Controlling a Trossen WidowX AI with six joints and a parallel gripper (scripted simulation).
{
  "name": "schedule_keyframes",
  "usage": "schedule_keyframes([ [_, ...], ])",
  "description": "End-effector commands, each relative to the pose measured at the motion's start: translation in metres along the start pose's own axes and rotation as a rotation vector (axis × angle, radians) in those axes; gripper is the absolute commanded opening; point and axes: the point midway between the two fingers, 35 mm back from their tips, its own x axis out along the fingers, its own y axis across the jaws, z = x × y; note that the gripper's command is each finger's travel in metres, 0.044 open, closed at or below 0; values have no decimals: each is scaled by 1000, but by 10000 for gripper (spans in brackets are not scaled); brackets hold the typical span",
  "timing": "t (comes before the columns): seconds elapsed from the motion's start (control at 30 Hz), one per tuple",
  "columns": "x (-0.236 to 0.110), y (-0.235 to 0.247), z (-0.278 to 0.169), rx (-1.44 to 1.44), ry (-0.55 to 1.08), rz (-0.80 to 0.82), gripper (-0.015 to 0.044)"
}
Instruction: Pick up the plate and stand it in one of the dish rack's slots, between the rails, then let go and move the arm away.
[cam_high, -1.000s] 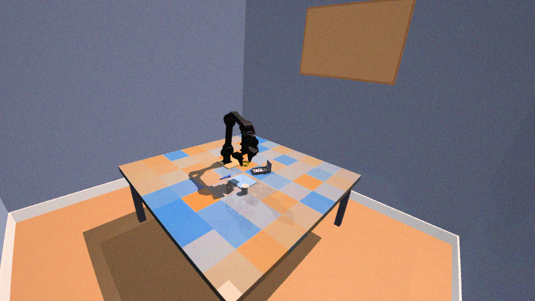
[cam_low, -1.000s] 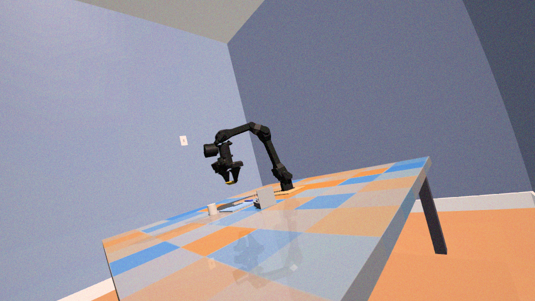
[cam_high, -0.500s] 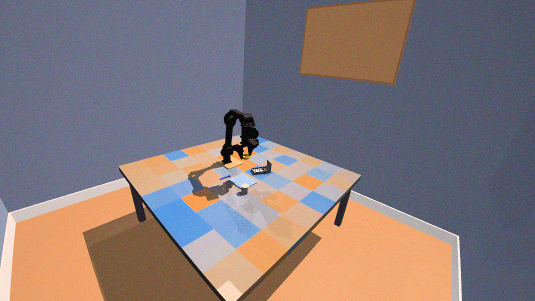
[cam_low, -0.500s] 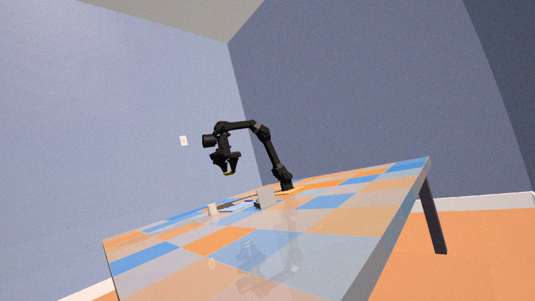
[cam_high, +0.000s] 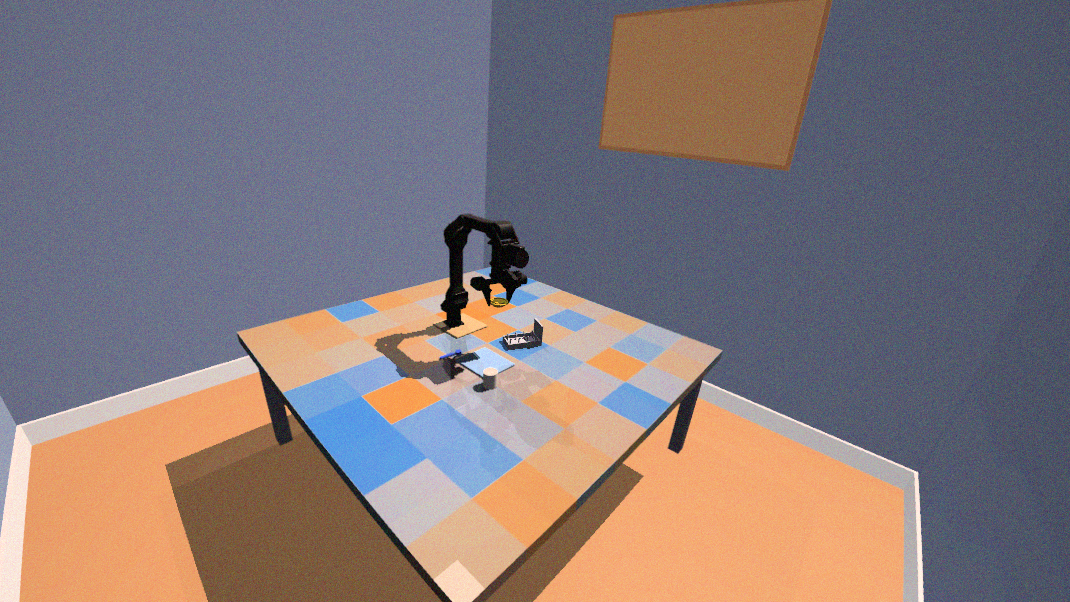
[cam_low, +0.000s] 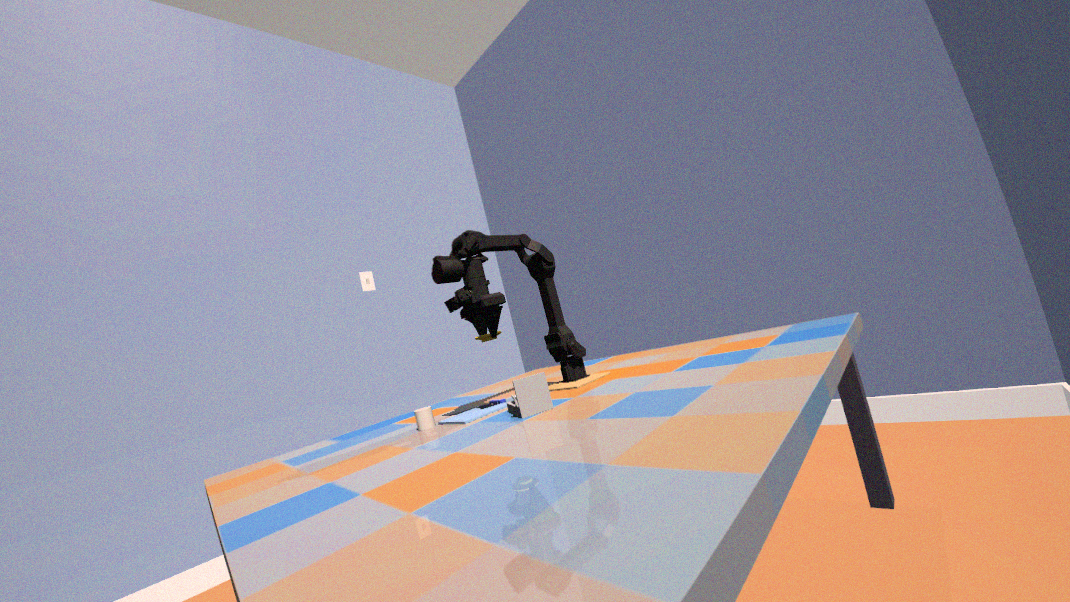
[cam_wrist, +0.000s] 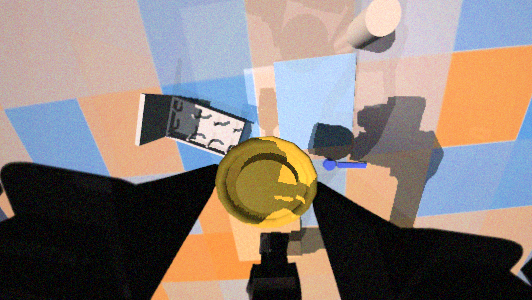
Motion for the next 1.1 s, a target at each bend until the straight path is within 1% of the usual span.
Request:
schedule_keyframes([
  [0.0,1,13,-29,129,3,-1,0],
  [0.1,3,18,-39,177,5,-1,0],
  [0.3,5,19,-38,164,9,11,0],
  [0.7,42,38,-26,-76,42,244,0],
  [1.07,71,52,-16,-298,-12,467,0],
])
